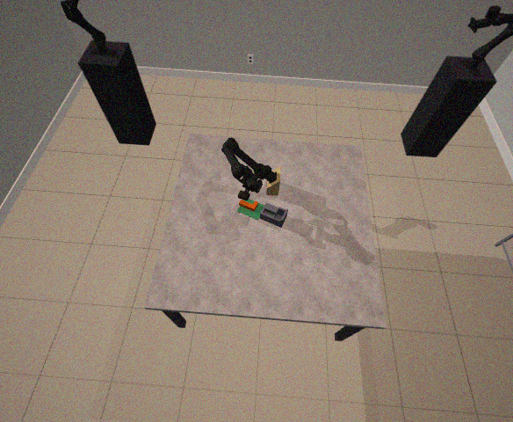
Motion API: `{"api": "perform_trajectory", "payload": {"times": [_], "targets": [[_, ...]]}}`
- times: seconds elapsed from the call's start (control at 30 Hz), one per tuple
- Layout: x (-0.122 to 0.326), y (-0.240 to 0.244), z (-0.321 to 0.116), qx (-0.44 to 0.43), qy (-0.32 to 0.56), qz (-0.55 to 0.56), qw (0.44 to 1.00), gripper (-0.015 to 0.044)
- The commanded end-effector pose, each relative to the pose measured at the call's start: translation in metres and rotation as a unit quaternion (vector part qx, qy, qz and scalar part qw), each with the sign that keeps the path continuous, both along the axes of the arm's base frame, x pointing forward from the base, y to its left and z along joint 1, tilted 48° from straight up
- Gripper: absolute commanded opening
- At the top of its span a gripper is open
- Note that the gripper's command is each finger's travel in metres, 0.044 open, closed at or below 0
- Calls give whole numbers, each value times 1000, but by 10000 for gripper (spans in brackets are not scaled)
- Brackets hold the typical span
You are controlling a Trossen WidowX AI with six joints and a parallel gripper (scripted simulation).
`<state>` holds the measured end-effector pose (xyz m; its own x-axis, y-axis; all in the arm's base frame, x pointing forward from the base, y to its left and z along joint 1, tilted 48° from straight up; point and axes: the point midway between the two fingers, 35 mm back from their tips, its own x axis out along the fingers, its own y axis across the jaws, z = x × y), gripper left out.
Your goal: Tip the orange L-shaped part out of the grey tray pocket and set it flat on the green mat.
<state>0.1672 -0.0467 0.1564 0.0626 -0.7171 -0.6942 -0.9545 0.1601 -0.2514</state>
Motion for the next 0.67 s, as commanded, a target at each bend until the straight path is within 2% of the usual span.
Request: {"api": "perform_trajectory", "payload": {"times": [0.0,0.63], "targets": [[-3,8,9,2,2,1,1000,400],[-1,4,5,0,2,2,1000,400]]}}
